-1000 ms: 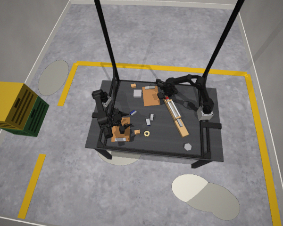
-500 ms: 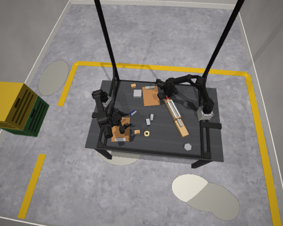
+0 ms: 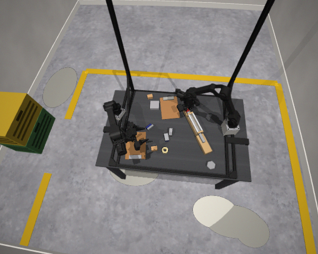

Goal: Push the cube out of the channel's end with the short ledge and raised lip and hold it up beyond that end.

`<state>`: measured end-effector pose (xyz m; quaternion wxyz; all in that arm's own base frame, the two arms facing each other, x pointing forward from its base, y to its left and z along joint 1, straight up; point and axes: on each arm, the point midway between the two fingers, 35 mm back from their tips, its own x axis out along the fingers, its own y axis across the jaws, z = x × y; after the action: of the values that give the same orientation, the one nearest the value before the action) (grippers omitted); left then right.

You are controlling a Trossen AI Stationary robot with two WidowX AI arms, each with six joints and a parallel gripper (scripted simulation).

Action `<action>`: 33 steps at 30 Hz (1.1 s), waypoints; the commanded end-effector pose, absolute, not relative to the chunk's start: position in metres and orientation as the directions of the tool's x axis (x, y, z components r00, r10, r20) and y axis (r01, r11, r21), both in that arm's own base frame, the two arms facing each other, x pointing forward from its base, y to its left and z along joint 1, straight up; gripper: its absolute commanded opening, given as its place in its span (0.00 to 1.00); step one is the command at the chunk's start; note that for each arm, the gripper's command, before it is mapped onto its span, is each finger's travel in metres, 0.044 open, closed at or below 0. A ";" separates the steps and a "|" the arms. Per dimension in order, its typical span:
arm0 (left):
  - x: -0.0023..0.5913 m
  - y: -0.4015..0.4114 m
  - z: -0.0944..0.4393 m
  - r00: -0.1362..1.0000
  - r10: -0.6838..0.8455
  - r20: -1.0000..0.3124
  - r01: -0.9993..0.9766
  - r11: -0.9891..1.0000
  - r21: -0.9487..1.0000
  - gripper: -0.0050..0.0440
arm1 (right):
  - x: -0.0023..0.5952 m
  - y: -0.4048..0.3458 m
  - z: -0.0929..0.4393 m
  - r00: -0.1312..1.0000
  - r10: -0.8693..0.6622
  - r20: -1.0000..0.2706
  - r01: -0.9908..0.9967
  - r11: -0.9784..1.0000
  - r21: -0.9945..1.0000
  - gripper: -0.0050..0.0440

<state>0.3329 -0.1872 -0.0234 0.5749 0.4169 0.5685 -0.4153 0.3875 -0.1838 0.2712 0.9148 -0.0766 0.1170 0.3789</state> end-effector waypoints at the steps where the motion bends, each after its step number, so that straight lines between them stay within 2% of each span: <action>1: 0.333 -0.187 -0.021 0.009 -0.003 -1.000 0.951 0.308 0.007 0.22 | 0.387 -0.184 0.272 0.686 0.675 -0.271 -0.711 0.701 -0.051 0.92; 8: 0.333 -0.186 0.014 0.000 0.000 -1.000 0.951 0.309 0.000 0.22 | 0.387 -0.184 0.272 0.686 0.675 -0.271 -0.711 0.701 -0.051 0.92; 26: 0.285 -0.200 0.006 0.000 0.000 -1.000 0.951 0.309 0.000 0.22 | 0.387 -0.184 0.272 0.686 0.675 -0.271 -0.711 0.701 -0.051 0.92; 33: 0.290 -0.199 0.053 0.000 0.000 -1.000 0.951 0.309 0.000 0.22 | 0.387 -0.184 0.272 0.686 0.675 -0.271 -0.711 0.701 -0.051 0.92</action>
<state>0.2863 -0.1985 0.0335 0.5647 0.4161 0.5787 -0.4161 0.3876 -0.1838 0.2712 0.9148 -0.0765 0.1170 0.3790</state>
